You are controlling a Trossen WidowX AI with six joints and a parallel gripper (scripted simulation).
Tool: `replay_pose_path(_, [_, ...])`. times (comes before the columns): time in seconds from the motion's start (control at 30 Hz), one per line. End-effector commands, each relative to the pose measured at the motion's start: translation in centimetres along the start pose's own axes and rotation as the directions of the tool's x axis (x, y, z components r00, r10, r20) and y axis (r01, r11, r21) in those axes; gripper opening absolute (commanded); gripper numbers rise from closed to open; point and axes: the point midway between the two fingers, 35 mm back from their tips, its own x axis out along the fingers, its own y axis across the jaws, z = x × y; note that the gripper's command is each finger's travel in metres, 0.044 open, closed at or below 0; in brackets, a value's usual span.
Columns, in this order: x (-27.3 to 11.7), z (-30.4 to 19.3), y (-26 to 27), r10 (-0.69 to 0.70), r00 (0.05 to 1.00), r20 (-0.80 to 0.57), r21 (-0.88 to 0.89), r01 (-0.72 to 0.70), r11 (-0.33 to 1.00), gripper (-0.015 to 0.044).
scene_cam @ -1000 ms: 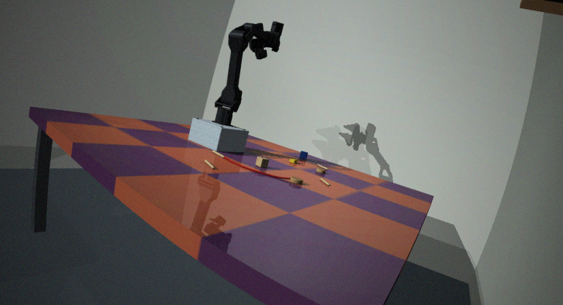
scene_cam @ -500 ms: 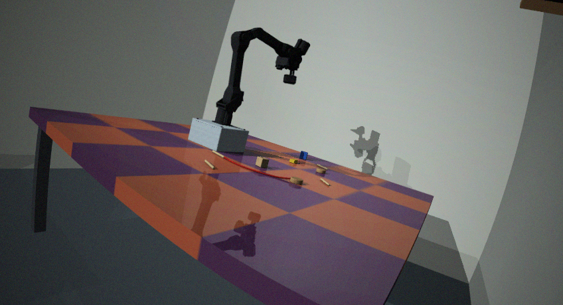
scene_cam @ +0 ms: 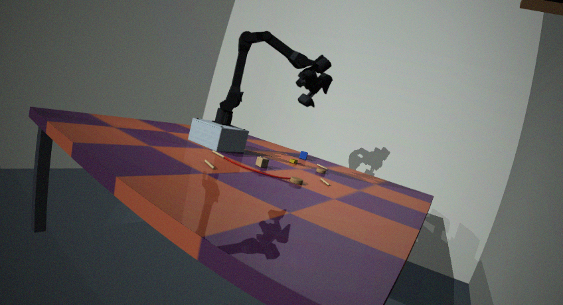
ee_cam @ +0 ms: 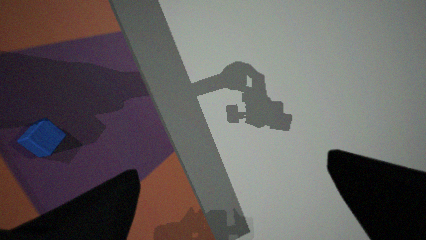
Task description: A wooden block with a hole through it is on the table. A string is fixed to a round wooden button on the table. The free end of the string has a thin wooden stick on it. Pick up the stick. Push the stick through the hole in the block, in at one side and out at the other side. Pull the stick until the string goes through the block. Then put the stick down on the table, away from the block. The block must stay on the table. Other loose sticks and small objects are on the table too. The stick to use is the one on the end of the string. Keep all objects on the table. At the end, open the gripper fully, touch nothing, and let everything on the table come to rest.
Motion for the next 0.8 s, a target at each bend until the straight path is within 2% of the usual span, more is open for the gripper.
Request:
replay_pose_path(0.0, [-2.2,-5.6,3.3,0.074,0.983,-0.166,0.142,-0.05,0.989,0.044])
replay_pose_path(0.2, [-6.7,-12.7,9.5,0.234,0.901,-0.366,0.384,-0.083,0.92,0.044])
replay_pose_path(0.4, [-12.5,-17.5,17.1,0.437,0.769,-0.468,0.637,-0.05,0.769,0.044])
replay_pose_path(0.57, [-17.8,-19.1,23.9,0.606,0.646,-0.465,0.806,0.025,0.592,0.044])
replay_pose_path(0.77, [-24.3,-17.9,32.2,0.788,0.507,-0.35,0.936,0.158,0.314,0.044])
